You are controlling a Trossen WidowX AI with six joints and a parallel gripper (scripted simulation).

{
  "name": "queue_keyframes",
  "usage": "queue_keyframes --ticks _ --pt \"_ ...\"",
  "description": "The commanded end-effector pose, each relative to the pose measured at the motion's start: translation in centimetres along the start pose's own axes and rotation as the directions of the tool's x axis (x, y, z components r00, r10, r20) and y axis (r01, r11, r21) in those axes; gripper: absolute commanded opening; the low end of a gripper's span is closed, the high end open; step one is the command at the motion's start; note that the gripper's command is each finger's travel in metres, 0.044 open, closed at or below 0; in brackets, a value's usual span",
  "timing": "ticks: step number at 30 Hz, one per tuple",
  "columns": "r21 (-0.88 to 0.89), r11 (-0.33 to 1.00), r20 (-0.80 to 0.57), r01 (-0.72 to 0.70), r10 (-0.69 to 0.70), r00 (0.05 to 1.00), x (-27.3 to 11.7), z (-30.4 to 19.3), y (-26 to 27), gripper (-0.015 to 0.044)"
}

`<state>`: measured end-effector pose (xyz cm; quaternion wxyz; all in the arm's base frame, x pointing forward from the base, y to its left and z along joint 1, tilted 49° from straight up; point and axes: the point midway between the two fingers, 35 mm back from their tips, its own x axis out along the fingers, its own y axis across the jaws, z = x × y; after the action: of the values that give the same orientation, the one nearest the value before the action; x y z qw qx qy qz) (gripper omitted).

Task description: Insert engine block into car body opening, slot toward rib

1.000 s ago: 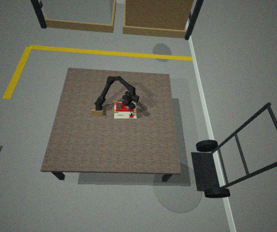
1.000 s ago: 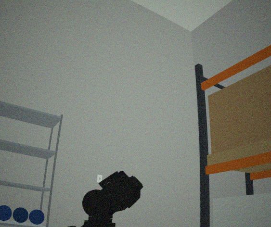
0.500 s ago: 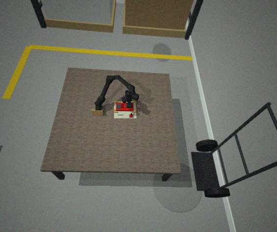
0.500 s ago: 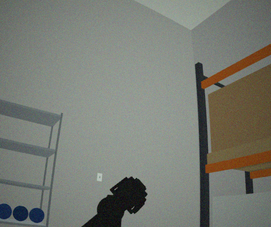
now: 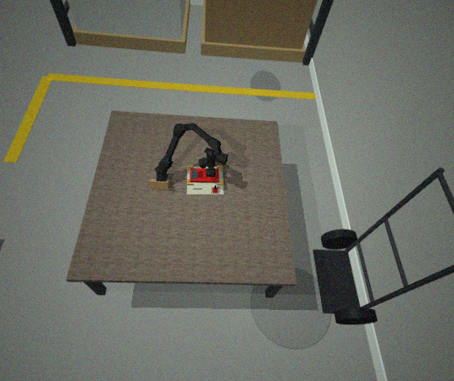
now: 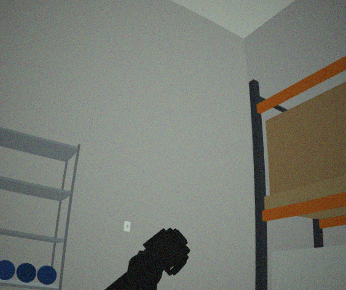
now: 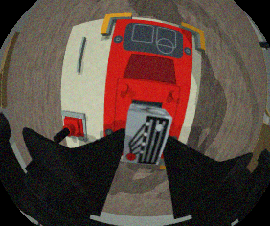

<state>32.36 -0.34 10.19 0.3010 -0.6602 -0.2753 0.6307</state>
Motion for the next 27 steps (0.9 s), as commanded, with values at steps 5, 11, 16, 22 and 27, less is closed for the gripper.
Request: queue_keyframes --ticks 5,11,16,22,27 --pt "-0.040 0.999 -0.001 0.004 -0.004 1.000 0.06 0.03 -0.12 0.0159" --pt "-0.043 0.999 -0.001 0.004 -0.004 1.000 0.06 0.03 -0.13 0.0159" --pt "-0.046 0.999 -0.001 0.004 -0.004 1.000 0.06 0.03 -0.13 0.0159" --pt "-0.069 0.998 -0.001 0.004 -0.004 1.000 0.05 0.04 -0.16 0.0159" --pt "-0.069 0.998 -0.001 0.004 -0.004 1.000 0.05 0.04 -0.16 0.0159"
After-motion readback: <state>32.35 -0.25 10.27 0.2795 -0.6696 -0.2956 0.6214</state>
